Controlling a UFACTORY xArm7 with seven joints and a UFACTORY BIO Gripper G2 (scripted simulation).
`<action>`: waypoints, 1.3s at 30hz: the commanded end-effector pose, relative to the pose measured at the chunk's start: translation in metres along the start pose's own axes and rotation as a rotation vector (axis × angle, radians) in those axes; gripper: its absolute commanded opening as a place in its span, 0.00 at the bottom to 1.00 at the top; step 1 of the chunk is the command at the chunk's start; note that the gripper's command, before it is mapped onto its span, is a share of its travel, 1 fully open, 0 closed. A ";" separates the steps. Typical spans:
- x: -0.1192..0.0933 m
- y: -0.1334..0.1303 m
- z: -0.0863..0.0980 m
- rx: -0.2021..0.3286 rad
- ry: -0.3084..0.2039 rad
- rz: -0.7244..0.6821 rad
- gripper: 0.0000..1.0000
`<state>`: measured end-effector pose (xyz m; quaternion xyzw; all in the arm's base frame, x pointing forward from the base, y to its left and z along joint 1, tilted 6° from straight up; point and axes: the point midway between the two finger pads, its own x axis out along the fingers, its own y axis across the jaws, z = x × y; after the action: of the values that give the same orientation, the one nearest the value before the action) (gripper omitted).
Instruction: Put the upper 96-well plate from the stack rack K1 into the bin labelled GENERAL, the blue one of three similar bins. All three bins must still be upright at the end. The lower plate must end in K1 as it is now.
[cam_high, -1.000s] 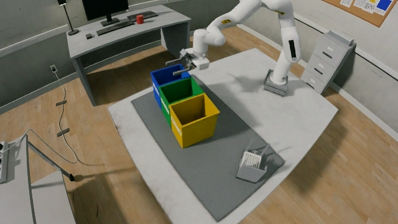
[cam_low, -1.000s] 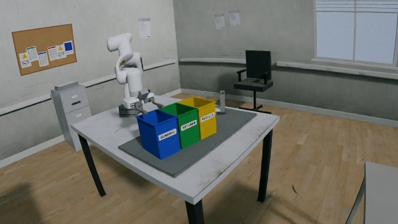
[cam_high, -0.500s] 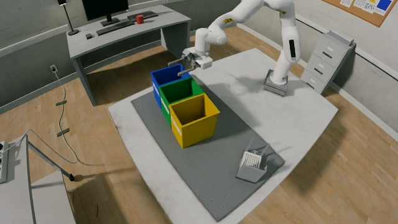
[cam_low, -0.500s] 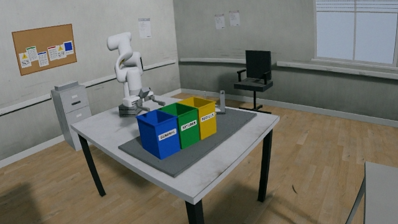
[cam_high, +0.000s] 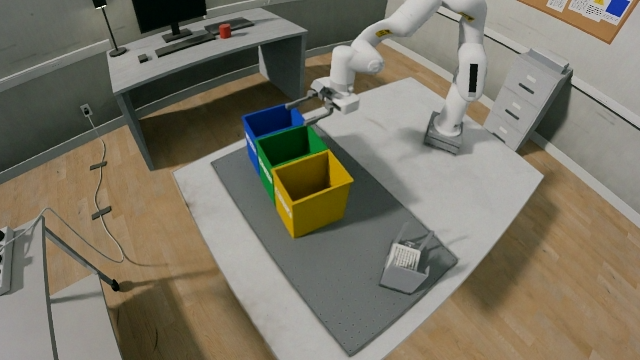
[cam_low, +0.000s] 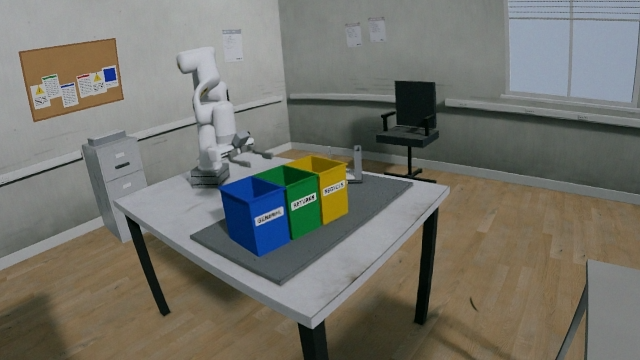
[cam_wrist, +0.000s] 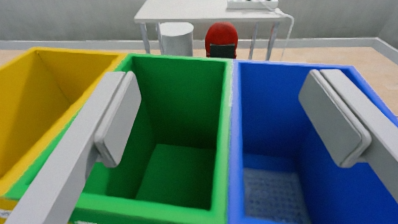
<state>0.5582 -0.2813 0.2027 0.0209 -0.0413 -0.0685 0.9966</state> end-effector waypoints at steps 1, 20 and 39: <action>-0.010 0.025 0.009 0.000 -0.005 -0.001 0.18; -0.040 0.101 0.030 0.000 -0.005 -0.001 0.18; -0.071 0.178 0.050 0.000 -0.005 -0.001 0.18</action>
<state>0.5159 -0.1200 0.2464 0.0202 -0.0429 -0.0683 0.9965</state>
